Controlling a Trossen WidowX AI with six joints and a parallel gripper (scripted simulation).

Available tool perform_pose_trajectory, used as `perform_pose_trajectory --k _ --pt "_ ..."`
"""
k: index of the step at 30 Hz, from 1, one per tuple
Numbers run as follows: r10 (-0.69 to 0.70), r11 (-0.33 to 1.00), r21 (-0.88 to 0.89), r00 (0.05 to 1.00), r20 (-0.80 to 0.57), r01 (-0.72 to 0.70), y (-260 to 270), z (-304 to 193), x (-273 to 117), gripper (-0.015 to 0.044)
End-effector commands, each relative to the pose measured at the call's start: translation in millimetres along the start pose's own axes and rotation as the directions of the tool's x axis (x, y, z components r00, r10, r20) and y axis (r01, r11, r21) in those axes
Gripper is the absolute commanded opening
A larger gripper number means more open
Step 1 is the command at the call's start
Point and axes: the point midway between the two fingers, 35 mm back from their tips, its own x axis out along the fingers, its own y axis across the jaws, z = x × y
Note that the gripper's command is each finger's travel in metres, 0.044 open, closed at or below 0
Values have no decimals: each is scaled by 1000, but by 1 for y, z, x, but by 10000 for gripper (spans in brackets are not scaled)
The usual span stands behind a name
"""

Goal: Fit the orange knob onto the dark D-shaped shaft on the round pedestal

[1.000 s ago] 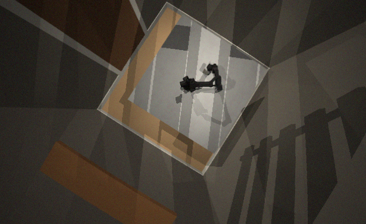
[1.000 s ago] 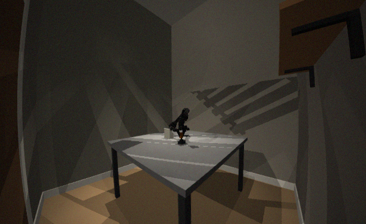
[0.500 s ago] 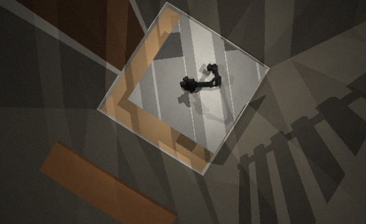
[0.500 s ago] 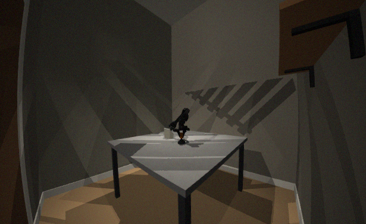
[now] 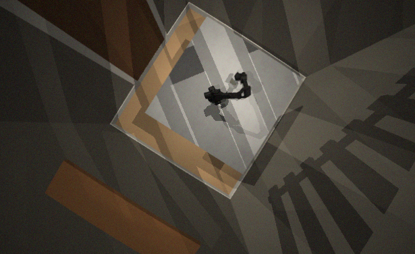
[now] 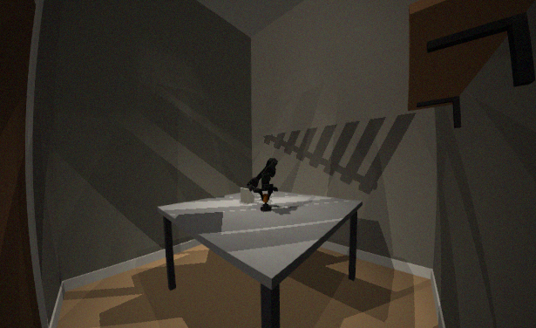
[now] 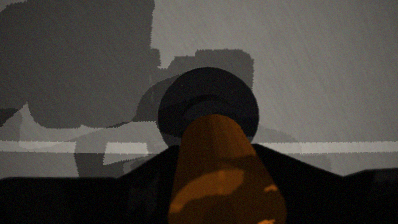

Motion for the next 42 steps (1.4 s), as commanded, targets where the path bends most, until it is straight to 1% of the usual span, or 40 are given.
perform_pose_trajectory --k 1,42 --pt "-4 996 85 1000 8 4 1 2 -4 0" --pt "-4 996 85 1000 8 3 1 4 1 0"
